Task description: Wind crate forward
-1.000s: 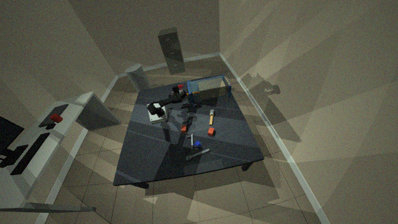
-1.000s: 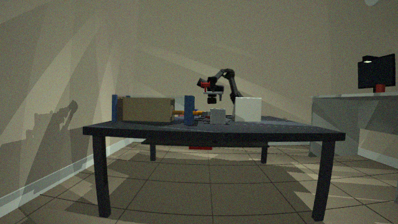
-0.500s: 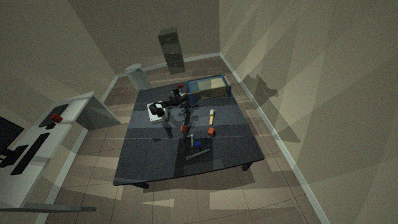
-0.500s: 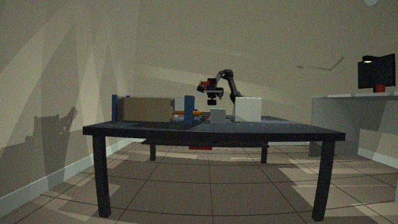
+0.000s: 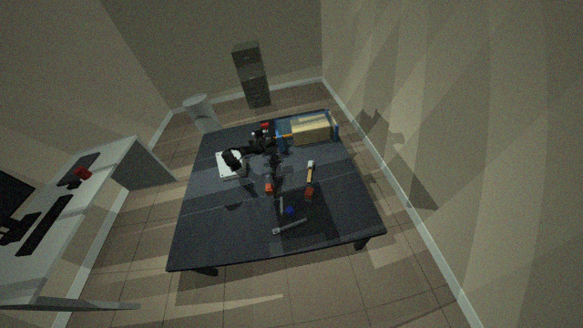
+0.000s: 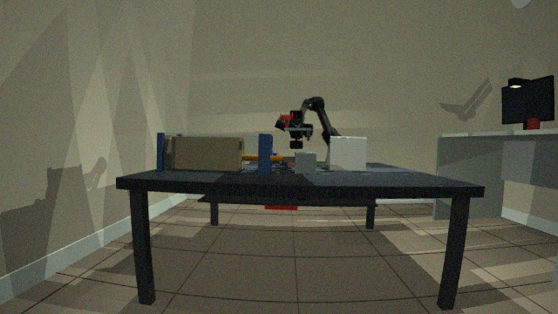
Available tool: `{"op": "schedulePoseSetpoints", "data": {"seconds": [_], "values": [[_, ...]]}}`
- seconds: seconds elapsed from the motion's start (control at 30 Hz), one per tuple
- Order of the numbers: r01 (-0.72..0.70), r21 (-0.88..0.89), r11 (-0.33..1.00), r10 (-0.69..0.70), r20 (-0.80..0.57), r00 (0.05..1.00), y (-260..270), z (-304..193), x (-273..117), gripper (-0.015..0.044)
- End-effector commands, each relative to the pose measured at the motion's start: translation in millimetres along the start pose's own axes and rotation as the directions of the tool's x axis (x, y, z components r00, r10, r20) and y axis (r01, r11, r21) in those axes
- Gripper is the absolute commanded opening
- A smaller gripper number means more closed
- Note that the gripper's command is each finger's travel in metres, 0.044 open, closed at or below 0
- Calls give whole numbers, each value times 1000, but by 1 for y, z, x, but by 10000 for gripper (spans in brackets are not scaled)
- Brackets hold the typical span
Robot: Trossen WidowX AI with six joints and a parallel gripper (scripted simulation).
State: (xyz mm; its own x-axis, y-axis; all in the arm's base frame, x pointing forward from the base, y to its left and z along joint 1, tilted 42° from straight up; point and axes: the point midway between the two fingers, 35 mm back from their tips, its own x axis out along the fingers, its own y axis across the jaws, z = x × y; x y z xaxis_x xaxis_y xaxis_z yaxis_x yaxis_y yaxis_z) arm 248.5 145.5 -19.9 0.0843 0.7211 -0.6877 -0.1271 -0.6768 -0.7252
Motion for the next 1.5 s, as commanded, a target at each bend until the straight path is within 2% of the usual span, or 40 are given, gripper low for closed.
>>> {"op": "schedulePoseSetpoints", "data": {"seconds": [0.0, 0.47, 1.47], "values": [[5, -4, 1000, -5, 1, 1000, 0, -8, 17, 0], [11, -5, 1000, -11, 0, 1000, 9, -19, 66, 0], [25, -30, 999, -24, 14, 1000, 28, -23, 73, 0]]}}
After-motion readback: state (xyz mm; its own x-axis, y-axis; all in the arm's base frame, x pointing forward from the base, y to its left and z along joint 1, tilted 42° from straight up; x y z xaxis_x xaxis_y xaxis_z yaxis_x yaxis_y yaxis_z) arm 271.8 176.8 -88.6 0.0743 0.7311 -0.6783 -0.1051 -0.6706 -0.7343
